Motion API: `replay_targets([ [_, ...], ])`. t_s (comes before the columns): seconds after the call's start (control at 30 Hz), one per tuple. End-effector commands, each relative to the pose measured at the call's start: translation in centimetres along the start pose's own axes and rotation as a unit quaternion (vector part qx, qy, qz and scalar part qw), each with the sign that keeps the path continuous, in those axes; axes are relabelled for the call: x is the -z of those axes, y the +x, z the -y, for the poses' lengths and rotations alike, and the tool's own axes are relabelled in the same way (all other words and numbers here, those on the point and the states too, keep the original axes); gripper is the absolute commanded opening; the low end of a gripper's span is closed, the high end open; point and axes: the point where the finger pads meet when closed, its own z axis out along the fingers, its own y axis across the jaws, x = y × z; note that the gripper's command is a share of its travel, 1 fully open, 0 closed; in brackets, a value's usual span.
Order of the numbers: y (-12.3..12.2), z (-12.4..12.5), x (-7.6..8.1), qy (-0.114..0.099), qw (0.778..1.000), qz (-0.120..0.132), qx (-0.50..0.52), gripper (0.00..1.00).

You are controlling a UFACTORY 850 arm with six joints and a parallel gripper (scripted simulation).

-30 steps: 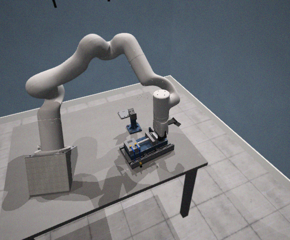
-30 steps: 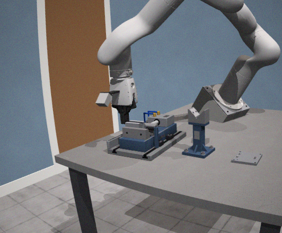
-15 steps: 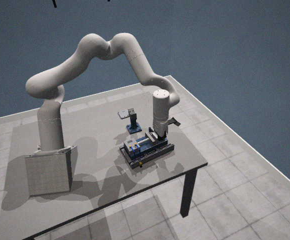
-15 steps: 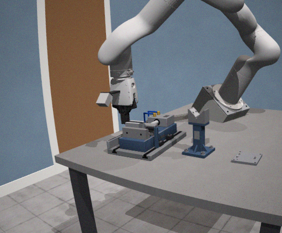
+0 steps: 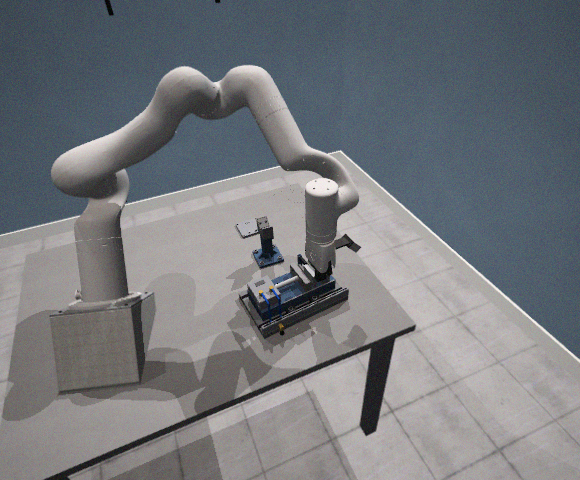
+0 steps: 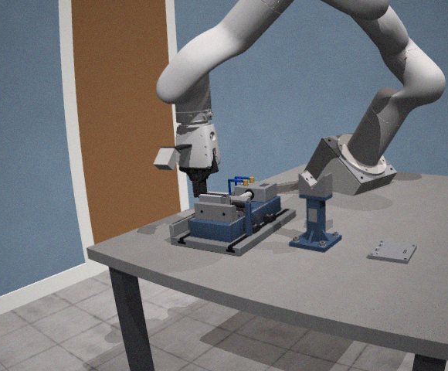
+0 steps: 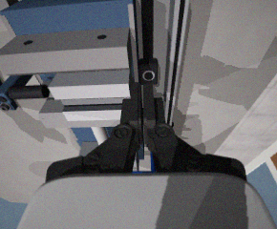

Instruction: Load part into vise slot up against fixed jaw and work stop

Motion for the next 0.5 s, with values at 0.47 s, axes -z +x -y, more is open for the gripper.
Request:
replay_targets([
  [0.47,0.08,0.39,0.1,-0.001,1.0,-0.001,0.0,0.0],
])
